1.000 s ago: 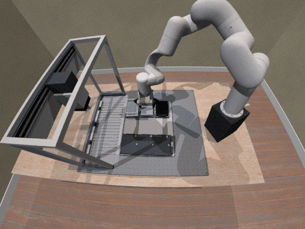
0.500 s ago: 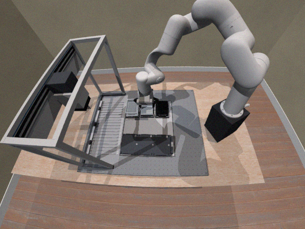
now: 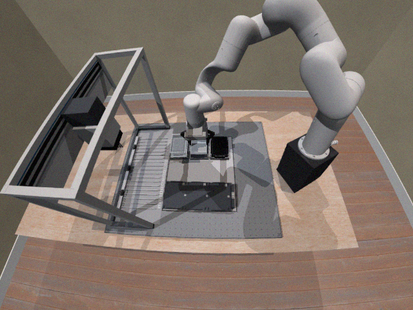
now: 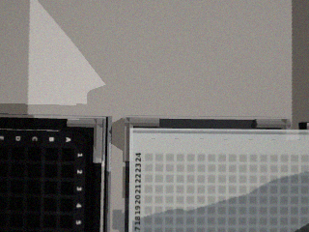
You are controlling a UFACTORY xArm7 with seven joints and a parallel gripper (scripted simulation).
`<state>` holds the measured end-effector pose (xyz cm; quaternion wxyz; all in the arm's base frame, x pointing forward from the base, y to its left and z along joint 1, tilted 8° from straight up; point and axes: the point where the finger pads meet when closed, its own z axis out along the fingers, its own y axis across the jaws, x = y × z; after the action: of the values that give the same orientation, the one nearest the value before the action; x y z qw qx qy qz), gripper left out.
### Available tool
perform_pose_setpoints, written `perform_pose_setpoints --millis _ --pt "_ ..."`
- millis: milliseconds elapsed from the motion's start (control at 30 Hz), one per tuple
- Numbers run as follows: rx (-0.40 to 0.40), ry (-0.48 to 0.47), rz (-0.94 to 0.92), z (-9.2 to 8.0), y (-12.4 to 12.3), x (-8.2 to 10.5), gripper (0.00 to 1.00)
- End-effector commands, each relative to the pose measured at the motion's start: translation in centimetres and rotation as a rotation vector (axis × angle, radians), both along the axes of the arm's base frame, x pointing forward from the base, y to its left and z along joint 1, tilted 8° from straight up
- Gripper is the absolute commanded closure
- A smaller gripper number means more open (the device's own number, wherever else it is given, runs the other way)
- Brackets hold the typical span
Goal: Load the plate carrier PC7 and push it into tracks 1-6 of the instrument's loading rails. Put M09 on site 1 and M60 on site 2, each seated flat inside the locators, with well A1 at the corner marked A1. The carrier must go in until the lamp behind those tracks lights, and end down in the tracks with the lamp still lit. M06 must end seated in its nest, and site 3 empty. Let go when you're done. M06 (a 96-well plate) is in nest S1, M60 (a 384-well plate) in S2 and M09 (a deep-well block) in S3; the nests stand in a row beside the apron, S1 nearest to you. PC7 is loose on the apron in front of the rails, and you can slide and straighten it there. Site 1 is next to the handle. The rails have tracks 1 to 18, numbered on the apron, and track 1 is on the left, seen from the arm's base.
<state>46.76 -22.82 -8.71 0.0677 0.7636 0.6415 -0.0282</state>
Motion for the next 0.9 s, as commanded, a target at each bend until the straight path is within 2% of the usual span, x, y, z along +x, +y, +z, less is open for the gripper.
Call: perform_pose_setpoints --millis 0,867 --pt "-0.001 -0.003 0.001 0.8 0.1 0.1 1.00" --pt "-0.001 -0.003 0.001 4.7 0.6 -0.1 1.00"
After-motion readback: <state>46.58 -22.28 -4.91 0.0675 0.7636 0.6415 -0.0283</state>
